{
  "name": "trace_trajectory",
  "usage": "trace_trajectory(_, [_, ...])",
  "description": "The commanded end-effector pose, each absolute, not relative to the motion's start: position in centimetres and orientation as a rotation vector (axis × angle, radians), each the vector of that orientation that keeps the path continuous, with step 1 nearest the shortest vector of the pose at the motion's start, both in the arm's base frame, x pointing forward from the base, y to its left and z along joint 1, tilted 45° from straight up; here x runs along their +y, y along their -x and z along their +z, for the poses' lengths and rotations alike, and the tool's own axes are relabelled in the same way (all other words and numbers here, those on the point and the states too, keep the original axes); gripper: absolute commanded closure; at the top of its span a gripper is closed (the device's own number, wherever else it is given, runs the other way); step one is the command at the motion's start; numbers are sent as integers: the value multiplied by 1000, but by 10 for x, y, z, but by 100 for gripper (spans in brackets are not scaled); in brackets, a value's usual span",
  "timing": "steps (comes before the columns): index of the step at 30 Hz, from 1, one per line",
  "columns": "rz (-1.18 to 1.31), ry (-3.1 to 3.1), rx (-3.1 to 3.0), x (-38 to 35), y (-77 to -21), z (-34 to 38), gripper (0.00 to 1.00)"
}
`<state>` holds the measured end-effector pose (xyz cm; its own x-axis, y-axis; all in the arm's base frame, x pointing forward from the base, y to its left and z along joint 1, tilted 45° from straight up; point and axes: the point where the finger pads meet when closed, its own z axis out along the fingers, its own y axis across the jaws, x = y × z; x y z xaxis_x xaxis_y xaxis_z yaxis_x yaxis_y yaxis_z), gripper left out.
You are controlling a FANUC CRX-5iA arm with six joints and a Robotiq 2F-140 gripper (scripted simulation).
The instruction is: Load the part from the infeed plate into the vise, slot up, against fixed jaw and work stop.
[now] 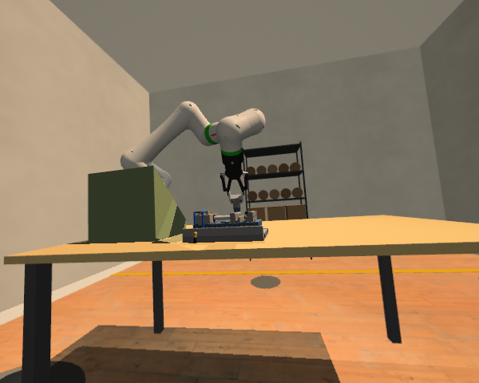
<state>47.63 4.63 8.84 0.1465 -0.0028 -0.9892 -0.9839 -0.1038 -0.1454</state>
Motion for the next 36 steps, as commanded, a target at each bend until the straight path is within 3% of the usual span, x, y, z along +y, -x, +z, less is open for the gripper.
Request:
trace_trajectory(1, [1168, 1358, 1057, 46, -476, 89, 100])
trace_trajectory(36, [1168, 1358, 1057, 34, -476, 101, 100])
